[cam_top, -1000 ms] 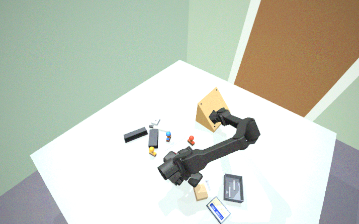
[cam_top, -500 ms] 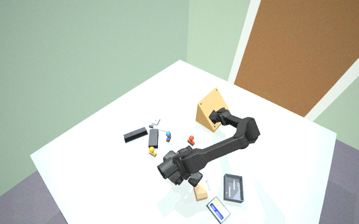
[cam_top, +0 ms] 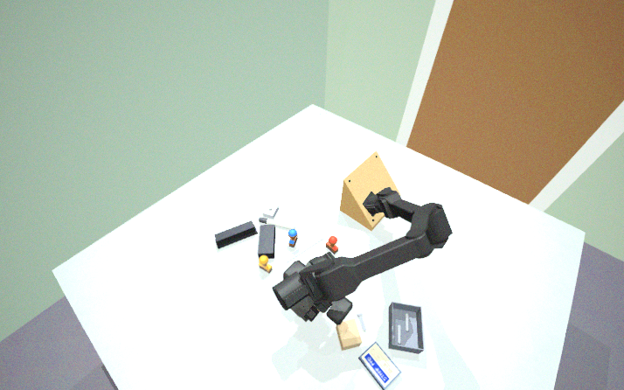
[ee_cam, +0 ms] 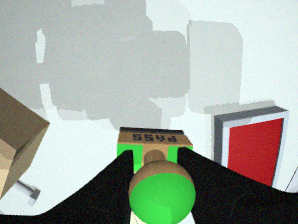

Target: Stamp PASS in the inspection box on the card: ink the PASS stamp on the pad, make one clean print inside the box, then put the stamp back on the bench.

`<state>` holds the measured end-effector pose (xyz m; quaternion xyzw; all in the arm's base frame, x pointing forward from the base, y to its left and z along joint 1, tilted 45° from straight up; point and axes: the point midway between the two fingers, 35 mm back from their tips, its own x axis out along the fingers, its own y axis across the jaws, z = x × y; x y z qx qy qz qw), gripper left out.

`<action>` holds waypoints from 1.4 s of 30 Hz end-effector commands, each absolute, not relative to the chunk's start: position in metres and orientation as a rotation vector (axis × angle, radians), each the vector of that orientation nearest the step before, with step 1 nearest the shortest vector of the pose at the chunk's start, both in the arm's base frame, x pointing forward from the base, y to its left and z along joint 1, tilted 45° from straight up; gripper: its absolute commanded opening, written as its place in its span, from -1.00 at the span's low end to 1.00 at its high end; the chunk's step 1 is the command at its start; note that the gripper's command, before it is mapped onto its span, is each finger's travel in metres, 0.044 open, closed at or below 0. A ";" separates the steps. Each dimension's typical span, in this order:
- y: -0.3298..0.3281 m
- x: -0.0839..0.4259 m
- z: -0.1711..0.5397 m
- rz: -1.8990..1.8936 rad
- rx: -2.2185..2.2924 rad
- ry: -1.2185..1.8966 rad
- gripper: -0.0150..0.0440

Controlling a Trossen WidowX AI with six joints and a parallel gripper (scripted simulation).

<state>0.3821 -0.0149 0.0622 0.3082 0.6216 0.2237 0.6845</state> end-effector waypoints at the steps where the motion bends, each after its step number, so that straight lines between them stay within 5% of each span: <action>1: -0.017 0.382 0.064 0.500 0.684 1.394 -0.49; 42: -0.031 0.379 0.078 0.497 0.683 1.393 -0.49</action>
